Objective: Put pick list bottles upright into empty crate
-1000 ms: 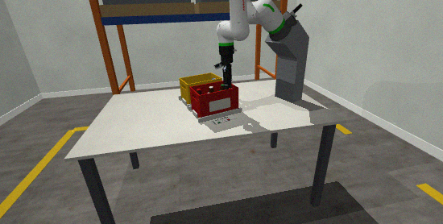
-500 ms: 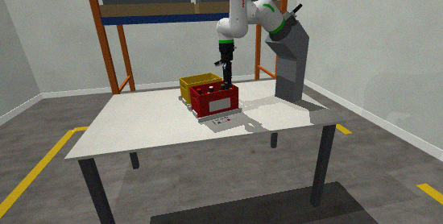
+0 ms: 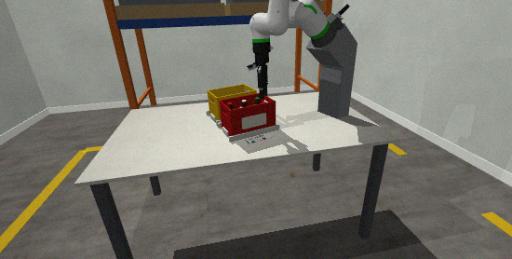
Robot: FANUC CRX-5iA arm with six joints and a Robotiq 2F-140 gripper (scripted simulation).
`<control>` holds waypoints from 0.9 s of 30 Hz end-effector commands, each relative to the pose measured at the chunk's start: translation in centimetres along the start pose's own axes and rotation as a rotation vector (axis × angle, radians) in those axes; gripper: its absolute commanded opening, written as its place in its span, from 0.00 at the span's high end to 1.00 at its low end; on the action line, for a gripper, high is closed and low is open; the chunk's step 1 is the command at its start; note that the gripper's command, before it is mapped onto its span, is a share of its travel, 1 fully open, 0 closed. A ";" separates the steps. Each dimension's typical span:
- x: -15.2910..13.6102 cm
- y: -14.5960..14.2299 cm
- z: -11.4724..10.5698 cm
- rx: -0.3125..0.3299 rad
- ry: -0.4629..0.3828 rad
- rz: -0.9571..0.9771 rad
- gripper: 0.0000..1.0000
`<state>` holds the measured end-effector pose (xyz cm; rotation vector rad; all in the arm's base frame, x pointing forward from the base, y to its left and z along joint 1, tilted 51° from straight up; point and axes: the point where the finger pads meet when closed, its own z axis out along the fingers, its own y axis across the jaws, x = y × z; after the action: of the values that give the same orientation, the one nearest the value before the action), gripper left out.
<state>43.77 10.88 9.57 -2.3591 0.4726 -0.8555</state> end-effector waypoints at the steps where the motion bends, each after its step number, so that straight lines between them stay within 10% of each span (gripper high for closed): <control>1: -0.1 -0.1 -0.6 -0.024 0.029 0.001 0.56; 27: -2.7 -4.5 -5.1 -0.024 0.029 0.001 0.56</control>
<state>40.17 12.48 13.30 -2.3652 0.4711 -0.8482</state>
